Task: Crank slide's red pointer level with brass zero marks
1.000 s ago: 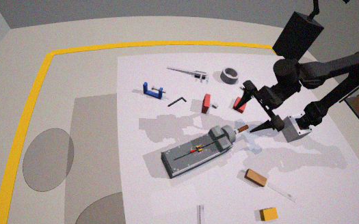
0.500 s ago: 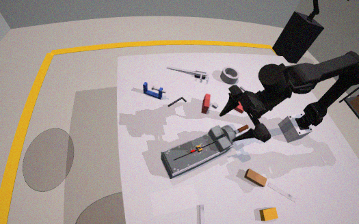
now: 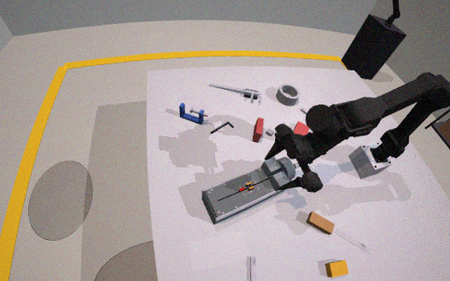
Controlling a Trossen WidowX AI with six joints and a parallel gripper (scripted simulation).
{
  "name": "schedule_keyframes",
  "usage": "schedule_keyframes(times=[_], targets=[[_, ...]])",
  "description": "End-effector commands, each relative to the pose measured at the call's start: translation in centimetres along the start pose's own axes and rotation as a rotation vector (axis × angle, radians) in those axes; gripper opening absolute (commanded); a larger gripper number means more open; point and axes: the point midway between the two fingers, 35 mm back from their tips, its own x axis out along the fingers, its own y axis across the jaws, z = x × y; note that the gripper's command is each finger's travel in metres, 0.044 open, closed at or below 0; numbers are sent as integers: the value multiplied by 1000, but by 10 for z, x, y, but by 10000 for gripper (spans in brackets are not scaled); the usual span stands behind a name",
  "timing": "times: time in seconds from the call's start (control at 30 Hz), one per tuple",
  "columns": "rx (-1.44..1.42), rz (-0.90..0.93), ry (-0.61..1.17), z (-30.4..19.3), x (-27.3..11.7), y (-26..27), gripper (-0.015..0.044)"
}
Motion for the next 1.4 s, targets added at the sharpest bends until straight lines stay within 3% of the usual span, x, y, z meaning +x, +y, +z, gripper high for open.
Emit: schedule_keyframes(times=[0.0,0.5,0.8,1.37], targets=[[6,-5,-11,0,2,-1,440],[6,-5,-11,1,1,-1,440],[-1,0,-11,31,-37,2,440],[-104,49,-55,-26,-88,-15,440]])
